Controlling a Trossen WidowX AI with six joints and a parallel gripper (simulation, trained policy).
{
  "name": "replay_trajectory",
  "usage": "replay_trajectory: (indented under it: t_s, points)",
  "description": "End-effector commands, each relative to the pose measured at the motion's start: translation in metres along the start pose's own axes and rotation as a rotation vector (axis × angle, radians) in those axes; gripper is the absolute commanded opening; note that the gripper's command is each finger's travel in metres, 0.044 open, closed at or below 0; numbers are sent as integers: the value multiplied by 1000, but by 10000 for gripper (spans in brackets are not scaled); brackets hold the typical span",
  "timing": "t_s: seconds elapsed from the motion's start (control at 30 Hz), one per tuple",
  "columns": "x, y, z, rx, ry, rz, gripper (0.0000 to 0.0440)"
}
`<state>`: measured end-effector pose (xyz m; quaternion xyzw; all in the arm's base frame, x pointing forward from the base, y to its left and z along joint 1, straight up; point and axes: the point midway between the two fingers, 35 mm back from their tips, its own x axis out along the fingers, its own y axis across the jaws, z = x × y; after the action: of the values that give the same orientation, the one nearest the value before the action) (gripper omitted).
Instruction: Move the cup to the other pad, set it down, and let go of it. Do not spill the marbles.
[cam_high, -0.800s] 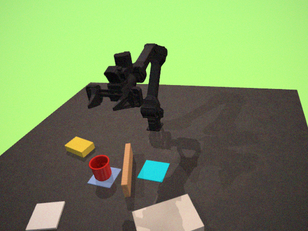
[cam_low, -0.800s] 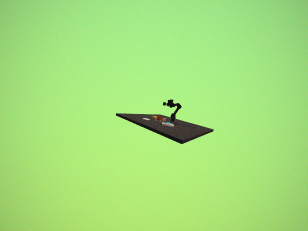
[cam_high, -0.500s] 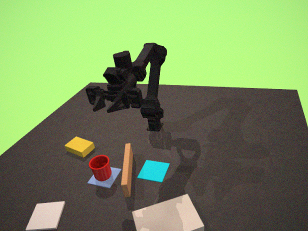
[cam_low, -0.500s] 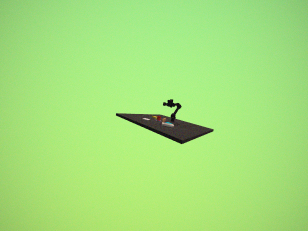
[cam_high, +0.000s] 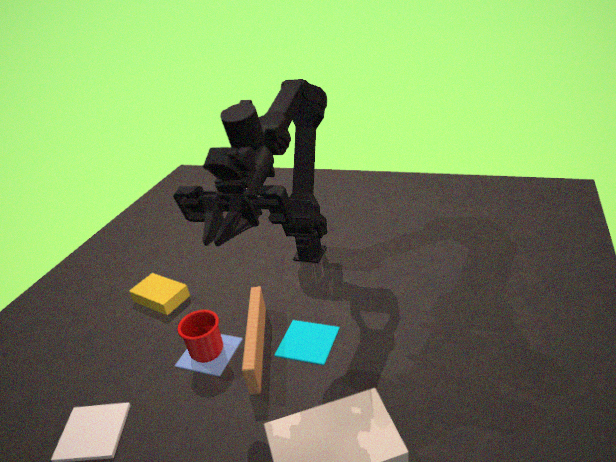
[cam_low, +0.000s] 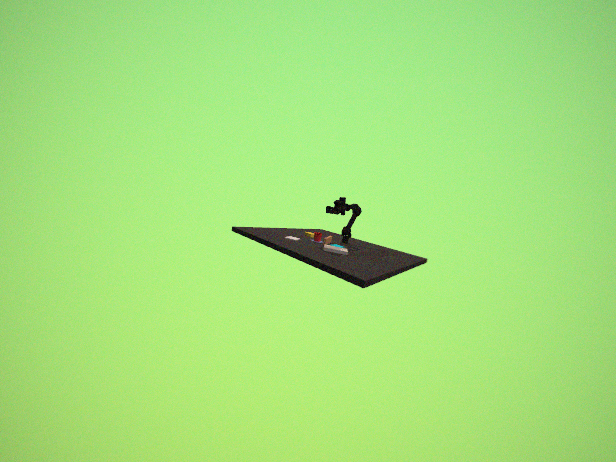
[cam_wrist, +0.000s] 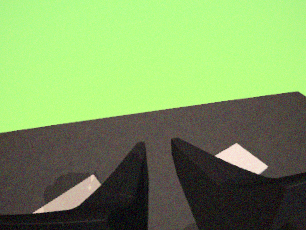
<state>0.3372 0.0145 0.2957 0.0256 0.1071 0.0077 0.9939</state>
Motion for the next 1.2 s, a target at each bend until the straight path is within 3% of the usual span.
replay_trajectory:
  t_s: [0.0, 1.17]
  points:
    - [6, 4, -4, 15, 51, 5, 83]
    - [35, 27, -51, 68, 615, -32, 98]
